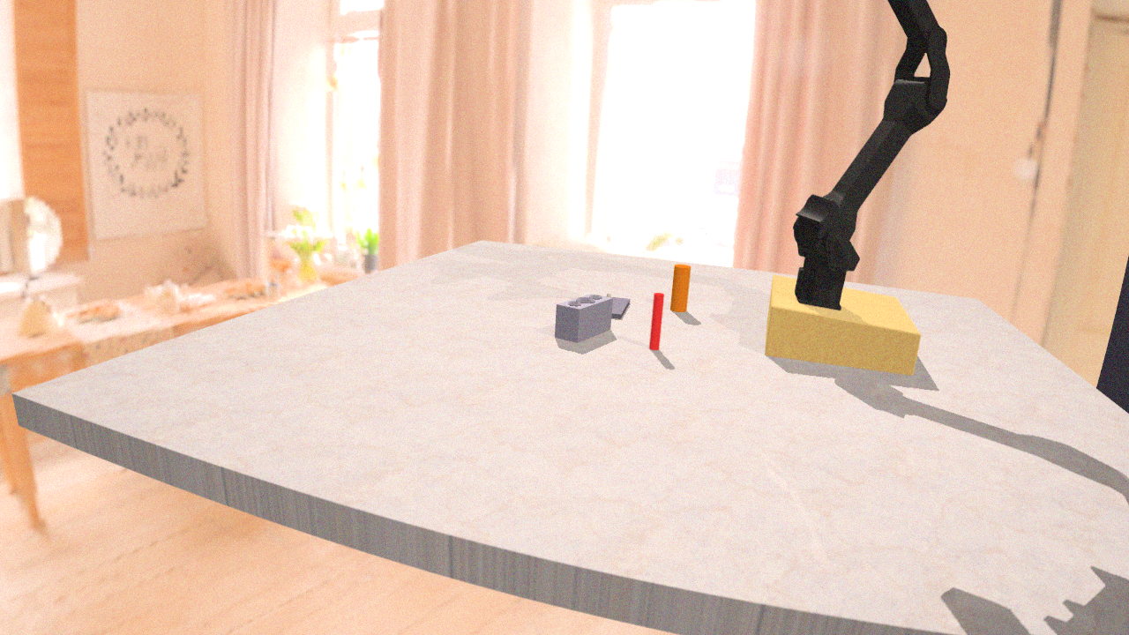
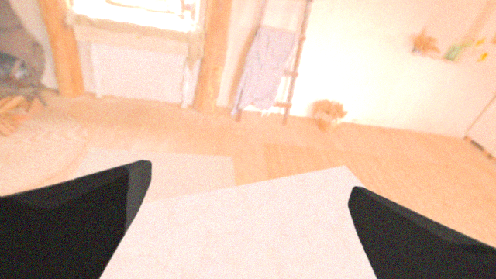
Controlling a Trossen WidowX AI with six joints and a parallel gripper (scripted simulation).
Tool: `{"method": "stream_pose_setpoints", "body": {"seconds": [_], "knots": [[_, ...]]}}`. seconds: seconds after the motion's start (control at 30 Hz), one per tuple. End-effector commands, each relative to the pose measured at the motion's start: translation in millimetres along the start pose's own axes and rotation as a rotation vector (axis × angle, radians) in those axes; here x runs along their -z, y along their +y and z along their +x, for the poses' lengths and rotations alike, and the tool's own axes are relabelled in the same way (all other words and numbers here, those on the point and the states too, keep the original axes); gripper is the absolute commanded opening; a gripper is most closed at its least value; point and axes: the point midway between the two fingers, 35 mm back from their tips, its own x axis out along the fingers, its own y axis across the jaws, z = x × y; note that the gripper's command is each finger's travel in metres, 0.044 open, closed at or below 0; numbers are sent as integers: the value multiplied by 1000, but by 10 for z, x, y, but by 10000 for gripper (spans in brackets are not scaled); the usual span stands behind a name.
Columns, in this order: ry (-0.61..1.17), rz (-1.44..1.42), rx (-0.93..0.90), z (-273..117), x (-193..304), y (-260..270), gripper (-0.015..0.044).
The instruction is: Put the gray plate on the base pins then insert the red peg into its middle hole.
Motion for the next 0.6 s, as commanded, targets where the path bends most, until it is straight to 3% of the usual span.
{"method": "stream_pose_setpoints", "body": {"seconds": [0.0, 0.3, 0.57], "knots": [[136, -6, 60, 381, 241, -392, 440], [545, -62, 142, 1125, 1224, -1409, 440], [939, -105, 64, 1379, 2424, -2056, 440]]}}
